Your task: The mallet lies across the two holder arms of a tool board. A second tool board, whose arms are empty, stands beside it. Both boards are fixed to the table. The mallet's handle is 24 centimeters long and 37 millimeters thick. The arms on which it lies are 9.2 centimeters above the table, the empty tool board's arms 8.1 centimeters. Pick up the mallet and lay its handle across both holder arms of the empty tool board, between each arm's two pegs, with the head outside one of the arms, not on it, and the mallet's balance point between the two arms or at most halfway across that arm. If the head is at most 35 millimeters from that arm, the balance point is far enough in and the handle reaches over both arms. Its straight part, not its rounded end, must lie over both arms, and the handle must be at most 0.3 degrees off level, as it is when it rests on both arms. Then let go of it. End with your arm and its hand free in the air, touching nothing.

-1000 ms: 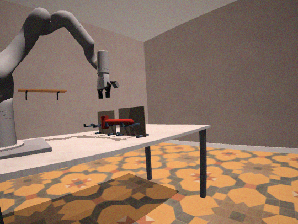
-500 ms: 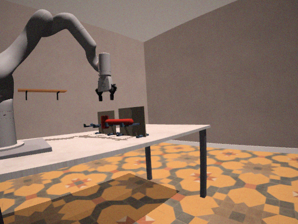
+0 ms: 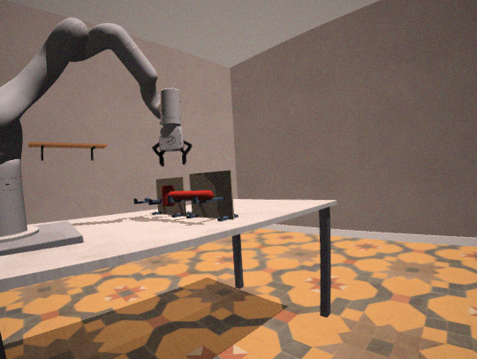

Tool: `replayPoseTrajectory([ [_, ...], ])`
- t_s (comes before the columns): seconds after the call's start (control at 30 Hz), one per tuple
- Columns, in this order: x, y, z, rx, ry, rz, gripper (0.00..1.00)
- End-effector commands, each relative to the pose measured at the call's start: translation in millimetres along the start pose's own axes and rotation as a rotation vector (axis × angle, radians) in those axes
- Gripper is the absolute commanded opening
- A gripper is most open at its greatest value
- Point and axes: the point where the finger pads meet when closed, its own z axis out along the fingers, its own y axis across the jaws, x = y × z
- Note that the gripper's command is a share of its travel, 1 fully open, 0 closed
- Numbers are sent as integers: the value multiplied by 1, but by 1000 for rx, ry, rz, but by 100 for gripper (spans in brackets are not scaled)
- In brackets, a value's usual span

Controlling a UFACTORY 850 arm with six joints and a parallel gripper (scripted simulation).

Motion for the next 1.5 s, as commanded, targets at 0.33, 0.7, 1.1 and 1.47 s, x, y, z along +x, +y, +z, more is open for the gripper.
replayPoseTrajectory([
  [0.33,-6,14,18,7,0,-427,100],
  [0.7,-10,22,32,11,-7,-728,100],
  [1.1,-12,25,38,13,-10,-837,100],
  [1.47,-14,24,76,13,-9,-839,100],
])
